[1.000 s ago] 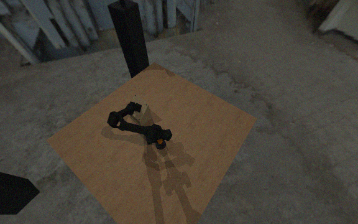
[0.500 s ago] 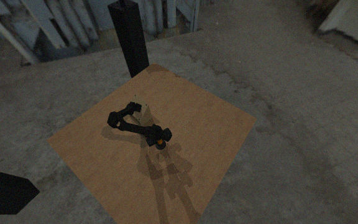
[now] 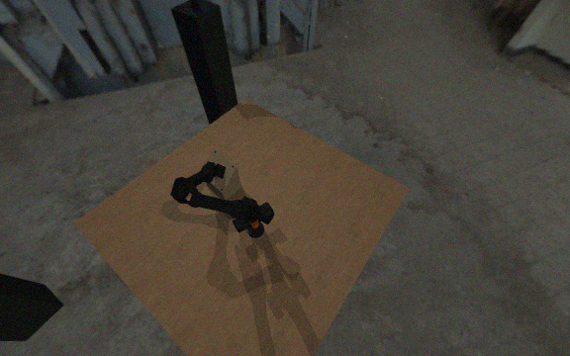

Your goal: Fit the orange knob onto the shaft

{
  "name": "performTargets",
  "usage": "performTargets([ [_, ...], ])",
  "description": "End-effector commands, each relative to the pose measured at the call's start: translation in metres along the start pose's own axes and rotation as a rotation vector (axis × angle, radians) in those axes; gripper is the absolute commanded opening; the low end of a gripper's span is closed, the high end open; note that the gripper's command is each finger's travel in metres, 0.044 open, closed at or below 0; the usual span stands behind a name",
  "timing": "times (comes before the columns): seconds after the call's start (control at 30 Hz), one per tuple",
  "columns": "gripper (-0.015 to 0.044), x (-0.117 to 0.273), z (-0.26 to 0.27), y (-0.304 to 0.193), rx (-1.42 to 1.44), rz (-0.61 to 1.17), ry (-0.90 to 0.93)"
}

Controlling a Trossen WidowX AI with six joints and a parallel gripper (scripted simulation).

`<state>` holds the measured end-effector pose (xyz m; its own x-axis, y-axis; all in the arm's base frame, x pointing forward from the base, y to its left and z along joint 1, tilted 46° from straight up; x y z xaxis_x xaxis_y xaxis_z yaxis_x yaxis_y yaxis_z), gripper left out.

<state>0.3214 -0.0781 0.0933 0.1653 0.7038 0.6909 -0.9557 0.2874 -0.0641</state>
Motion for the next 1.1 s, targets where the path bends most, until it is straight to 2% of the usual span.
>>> performTargets([
  [0.0,0.0,0.003,-0.0008,-0.0002,0.073,0.005,-0.006],
  [0.13,0.0,0.0027,0.0001,-0.0016,0.194,0.005,-0.006],
  [0.77,0.0,0.0027,-0.001,-0.001,0.197,0.005,-0.006],
  [0.93,0.0,0.0029,-0.0009,-0.0014,0.067,0.005,-0.006],
  [1.07,0.0,0.0024,-0.0003,-0.0021,-0.187,0.004,-0.007],
])
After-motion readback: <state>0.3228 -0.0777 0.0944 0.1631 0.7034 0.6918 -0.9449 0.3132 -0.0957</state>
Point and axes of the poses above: the point midway between the two fingers, 35 mm back from their tips, its own x axis back along the fingers, its own z axis across the jaws, y = z × x, the point moved 10 cm from there along x, back along the fingers, and after that the axes turned 10 degrees about x, right-handed, at the moved point
